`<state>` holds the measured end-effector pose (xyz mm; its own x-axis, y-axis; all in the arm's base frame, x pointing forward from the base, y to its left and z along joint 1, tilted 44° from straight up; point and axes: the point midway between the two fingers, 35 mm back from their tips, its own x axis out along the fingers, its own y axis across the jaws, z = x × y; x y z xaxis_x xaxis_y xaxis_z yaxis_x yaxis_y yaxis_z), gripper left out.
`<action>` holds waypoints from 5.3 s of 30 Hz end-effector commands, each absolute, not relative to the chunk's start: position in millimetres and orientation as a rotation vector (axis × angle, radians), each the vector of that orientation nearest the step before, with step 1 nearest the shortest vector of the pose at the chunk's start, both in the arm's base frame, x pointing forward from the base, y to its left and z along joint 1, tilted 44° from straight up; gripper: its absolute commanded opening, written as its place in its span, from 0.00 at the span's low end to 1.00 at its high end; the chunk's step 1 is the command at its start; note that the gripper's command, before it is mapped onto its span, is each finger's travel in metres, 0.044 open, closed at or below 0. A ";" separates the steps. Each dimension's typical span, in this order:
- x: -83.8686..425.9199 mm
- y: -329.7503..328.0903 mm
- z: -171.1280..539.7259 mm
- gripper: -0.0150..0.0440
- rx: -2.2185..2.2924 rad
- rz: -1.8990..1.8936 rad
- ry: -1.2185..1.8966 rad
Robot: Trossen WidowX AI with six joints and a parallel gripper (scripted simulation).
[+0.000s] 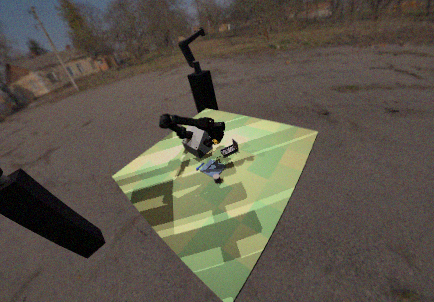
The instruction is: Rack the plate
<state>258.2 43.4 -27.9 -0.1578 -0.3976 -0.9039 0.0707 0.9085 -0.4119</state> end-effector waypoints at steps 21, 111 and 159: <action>258.0 32.3 -69.7 0.25 -0.235 0.241 1.678; 271.8 -18.9 -118.2 0.25 -0.771 1.027 0.629; 282.0 65.2 -38.5 0.93 -0.629 0.956 0.888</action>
